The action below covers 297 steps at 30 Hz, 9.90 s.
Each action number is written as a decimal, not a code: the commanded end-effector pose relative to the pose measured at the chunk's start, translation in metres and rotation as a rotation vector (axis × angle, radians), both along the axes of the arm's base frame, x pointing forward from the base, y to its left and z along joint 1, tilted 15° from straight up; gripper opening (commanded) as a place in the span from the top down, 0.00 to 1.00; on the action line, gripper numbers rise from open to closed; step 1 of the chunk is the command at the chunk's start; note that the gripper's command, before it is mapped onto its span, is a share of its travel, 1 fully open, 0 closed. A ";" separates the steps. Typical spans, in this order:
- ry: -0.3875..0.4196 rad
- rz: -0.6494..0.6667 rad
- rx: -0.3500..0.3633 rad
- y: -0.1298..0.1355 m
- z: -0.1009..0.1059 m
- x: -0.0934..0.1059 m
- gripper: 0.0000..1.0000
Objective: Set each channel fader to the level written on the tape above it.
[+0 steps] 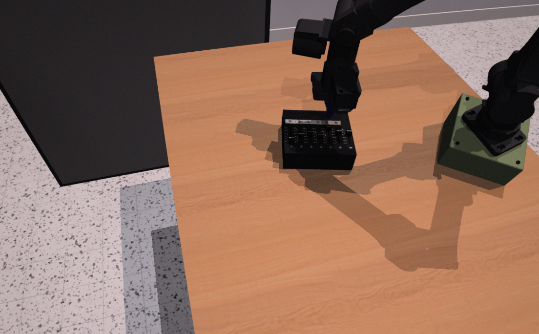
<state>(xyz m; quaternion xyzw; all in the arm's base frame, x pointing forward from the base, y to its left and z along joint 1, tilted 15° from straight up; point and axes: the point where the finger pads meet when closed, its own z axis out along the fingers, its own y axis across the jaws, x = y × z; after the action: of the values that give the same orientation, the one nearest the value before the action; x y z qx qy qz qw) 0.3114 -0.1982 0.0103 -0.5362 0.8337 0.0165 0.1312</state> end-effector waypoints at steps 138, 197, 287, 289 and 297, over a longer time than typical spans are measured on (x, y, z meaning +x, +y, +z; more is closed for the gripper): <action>0.002 0.002 0.007 0.004 -0.015 0.007 1.00; -0.019 0.005 -0.009 0.020 -0.001 0.014 1.00; -0.048 -0.008 -0.032 -0.005 0.050 0.015 1.00; -0.051 -0.006 -0.034 -0.005 0.050 0.016 1.00; -0.051 -0.006 -0.034 -0.005 0.050 0.016 1.00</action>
<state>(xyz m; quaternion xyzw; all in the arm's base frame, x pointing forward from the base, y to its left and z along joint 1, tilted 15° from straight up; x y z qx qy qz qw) 0.3105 -0.1844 0.0368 -0.5359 0.8341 0.0231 0.1287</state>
